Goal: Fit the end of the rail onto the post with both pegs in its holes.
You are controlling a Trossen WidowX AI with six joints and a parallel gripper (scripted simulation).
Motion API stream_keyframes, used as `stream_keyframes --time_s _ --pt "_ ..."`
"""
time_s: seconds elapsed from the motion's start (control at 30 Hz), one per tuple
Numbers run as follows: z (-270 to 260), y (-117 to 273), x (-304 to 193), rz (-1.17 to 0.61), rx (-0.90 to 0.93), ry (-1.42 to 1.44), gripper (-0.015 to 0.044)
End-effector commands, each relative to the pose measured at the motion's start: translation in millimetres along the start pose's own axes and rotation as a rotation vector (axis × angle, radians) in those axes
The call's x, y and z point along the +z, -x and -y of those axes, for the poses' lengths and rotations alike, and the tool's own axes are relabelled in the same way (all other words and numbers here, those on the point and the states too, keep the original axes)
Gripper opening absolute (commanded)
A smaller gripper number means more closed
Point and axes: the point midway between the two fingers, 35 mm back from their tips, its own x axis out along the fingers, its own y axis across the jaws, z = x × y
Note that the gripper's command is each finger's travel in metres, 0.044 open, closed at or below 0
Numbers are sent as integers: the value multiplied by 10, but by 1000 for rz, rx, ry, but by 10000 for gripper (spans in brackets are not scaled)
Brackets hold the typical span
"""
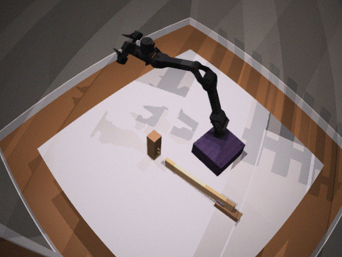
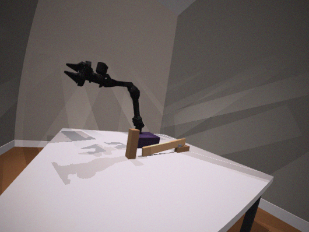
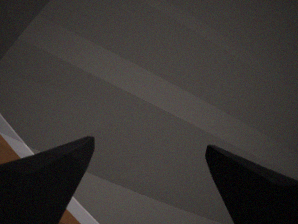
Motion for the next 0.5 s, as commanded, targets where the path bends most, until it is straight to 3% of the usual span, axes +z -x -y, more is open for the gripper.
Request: stream_keyframes --time_s 0.0,0.47 --pt "-23 5 5 -1 6 2 426" --pt "-1671 680 350 1 448 213 440"
